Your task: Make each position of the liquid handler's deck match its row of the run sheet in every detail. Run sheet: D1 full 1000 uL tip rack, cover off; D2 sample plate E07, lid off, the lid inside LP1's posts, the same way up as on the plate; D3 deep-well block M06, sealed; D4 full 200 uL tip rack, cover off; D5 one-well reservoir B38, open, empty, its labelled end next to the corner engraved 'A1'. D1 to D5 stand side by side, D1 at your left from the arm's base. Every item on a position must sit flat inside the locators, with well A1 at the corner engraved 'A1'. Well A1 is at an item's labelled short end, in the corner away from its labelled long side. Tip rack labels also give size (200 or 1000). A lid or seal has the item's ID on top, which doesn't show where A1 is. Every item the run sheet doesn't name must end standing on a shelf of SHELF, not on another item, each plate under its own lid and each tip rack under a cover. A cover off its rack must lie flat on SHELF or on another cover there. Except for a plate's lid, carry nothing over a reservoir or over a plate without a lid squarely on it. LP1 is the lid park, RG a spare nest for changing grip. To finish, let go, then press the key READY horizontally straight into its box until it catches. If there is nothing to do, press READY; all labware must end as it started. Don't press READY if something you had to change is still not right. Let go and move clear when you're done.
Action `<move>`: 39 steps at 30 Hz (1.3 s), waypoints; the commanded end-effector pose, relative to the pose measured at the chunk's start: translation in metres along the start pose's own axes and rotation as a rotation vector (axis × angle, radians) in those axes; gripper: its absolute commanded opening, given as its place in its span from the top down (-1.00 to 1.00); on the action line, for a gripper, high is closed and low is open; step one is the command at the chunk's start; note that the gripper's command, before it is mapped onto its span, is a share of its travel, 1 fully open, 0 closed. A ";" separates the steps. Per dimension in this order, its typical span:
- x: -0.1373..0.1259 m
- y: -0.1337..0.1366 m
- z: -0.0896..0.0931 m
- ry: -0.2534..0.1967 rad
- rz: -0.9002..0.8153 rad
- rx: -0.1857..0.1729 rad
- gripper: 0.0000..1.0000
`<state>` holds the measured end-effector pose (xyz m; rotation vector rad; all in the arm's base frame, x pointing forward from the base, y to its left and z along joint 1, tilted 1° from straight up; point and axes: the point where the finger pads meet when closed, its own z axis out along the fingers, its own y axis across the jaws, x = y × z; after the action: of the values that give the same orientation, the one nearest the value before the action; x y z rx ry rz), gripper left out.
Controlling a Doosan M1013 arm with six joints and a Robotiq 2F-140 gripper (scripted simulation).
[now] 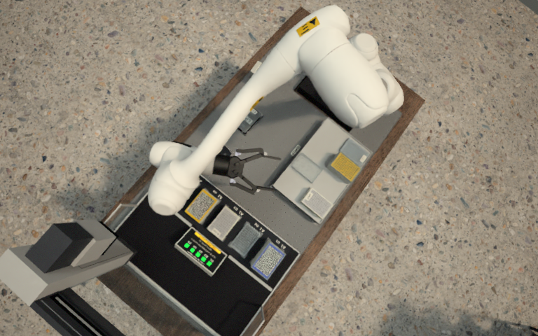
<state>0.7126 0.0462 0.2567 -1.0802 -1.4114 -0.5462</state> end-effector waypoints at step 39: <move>0.007 0.077 -0.084 -0.196 0.509 -0.494 -0.59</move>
<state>0.8210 0.0122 0.2561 -1.8311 -1.1361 -0.4345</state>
